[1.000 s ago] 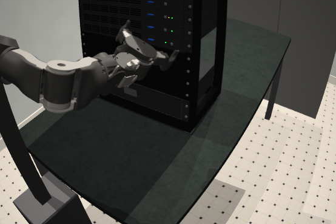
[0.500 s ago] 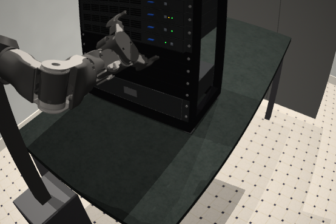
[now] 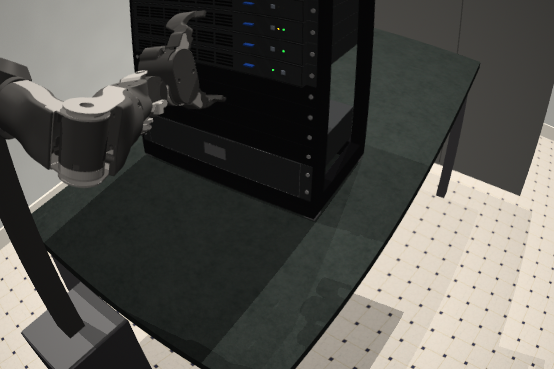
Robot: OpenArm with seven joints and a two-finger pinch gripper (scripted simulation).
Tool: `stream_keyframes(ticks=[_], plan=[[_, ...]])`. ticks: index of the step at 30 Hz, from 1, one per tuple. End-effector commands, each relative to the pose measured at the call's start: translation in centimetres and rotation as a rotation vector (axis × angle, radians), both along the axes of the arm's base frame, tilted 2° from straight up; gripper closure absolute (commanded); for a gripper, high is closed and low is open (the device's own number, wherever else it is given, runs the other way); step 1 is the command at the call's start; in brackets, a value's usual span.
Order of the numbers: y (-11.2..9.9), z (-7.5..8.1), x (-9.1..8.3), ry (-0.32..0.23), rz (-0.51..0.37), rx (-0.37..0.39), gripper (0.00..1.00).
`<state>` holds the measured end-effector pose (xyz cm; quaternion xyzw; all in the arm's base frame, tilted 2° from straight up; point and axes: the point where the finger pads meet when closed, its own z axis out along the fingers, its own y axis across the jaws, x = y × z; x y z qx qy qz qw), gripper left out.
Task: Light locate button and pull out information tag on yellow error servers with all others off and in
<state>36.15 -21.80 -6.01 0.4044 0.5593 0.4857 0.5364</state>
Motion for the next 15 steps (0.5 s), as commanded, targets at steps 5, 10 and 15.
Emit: stream_keyframes(ticks=[5, 10, 15], plan=[[0.31, 0.52, -0.44, 0.013, -0.030, 0.125, 0.00], [0.55, 0.50, -0.61, 0.028, -0.035, 0.162, 0.00], [0.74, 0.59, -0.77, 0.033, -0.040, 0.195, 0.00]])
